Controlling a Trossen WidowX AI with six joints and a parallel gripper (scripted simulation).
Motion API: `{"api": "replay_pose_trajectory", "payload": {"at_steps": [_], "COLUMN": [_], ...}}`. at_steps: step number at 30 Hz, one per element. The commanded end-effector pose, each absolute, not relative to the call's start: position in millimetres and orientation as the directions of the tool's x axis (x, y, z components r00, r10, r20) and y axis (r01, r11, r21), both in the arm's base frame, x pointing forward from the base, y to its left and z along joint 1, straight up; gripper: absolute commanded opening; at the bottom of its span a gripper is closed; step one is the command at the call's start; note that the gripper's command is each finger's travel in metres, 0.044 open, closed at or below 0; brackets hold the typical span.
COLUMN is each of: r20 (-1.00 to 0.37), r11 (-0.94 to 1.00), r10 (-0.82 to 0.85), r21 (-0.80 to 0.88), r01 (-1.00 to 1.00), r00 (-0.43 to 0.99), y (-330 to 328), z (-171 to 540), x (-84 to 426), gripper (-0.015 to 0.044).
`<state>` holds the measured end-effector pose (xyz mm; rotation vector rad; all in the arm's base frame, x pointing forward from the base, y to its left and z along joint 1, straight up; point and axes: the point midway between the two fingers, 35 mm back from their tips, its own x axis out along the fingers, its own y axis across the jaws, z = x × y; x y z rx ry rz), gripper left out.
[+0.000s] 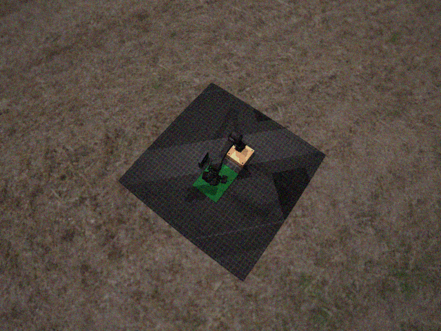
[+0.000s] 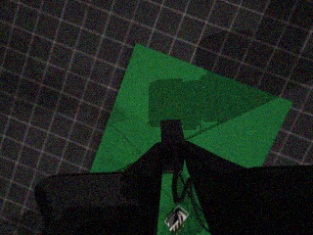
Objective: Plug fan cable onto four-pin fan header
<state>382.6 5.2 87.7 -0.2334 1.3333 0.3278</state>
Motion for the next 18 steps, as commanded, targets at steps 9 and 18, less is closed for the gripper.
{"api": "replay_pose_trajectory", "payload": {"at_steps": [9, 18], "r20": [-0.938, -0.906], "r11": [0.939, 0.942], "r10": [0.150, 0.181], "r21": [0.037, 0.047], "r01": [-0.342, -0.333], "r00": [0.311, 0.383], "y": [3.0, 1.1], "z": [83.1, 78.2], "x": [389.8, 393.2], "gripper": [0.0000, 0.0000]}}
